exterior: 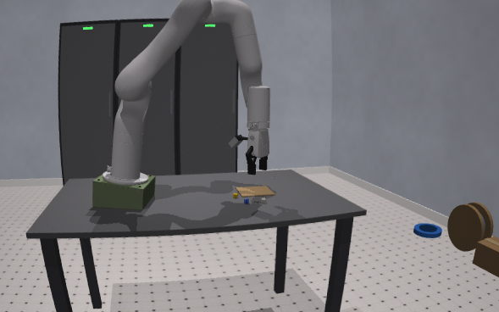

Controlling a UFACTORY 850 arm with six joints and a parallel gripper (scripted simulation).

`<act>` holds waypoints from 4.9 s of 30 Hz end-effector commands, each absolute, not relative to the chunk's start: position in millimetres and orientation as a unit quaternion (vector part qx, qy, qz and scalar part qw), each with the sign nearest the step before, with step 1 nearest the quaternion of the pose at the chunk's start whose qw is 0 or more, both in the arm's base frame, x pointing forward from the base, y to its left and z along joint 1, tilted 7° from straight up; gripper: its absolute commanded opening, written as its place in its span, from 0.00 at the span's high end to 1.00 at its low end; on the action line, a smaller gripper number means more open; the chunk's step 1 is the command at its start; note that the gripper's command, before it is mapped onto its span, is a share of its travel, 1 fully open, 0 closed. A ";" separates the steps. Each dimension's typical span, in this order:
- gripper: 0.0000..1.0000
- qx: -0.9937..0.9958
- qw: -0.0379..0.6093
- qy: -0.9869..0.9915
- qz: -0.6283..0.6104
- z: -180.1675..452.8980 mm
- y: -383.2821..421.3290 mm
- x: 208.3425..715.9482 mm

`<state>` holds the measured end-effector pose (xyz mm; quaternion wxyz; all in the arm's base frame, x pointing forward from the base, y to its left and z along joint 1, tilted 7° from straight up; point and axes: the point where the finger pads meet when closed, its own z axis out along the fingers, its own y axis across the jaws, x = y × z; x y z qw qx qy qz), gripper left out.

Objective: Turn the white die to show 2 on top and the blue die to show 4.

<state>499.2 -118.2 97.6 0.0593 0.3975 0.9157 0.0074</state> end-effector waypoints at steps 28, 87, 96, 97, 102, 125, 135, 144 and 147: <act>0.00 0.398 0.060 0.916 0.007 16.5 -120.8 510.9; 0.00 0.398 0.060 0.916 0.007 8.5 -110.9 445.1; 0.00 0.398 0.060 0.916 0.007 8.5 -110.9 445.1; 0.00 0.398 0.060 0.916 0.007 8.5 -110.9 445.1; 0.00 0.398 0.060 0.916 0.007 8.5 -110.9 445.1; 0.00 0.398 0.060 0.916 0.007 8.1 -104.0 443.6; 0.00 0.398 0.060 0.916 0.007 4.4 -42.0 430.7; 0.00 0.398 0.060 0.916 0.007 3.3 -23.8 426.9; 0.00 0.398 0.060 0.916 0.007 3.3 -23.7 426.9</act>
